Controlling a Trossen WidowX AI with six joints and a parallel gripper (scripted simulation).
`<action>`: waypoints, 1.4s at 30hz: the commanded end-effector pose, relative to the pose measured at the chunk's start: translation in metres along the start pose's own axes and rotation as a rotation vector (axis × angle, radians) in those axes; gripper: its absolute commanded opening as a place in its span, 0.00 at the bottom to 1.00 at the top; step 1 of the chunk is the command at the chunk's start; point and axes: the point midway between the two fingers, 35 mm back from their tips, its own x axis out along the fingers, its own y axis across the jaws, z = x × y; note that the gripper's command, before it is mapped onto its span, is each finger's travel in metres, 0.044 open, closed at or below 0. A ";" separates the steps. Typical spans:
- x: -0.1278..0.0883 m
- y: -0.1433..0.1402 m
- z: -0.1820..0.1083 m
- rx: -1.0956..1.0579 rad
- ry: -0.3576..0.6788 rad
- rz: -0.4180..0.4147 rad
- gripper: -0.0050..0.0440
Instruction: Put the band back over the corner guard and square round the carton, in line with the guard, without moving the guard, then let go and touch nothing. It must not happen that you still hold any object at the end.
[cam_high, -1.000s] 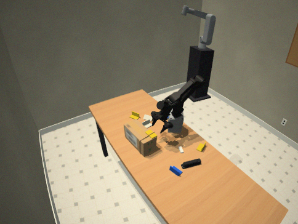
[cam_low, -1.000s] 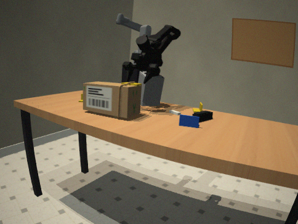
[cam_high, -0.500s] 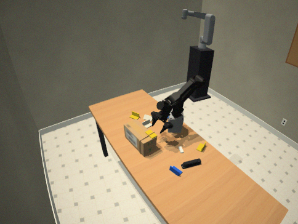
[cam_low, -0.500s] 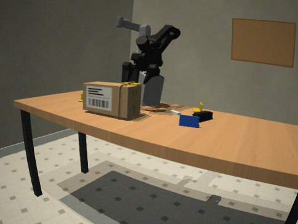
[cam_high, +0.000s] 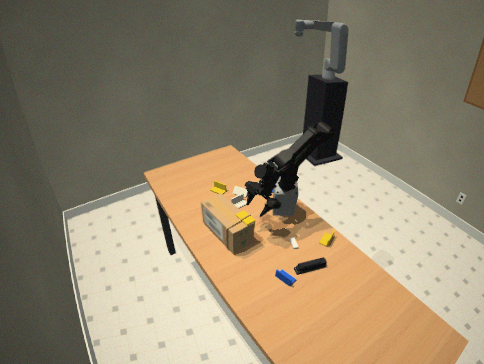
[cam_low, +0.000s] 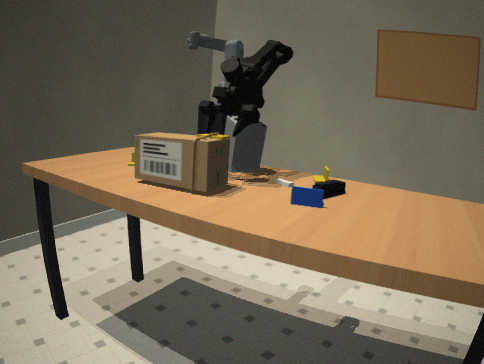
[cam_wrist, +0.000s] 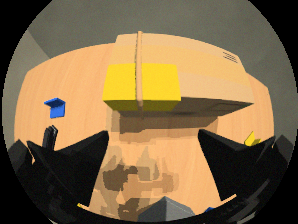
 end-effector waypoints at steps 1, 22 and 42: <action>0.019 -0.007 -0.017 0.031 0.065 -0.031 1.00; 0.019 -0.007 -0.017 0.031 0.065 -0.031 1.00; 0.000 0.000 0.000 0.000 0.000 0.000 1.00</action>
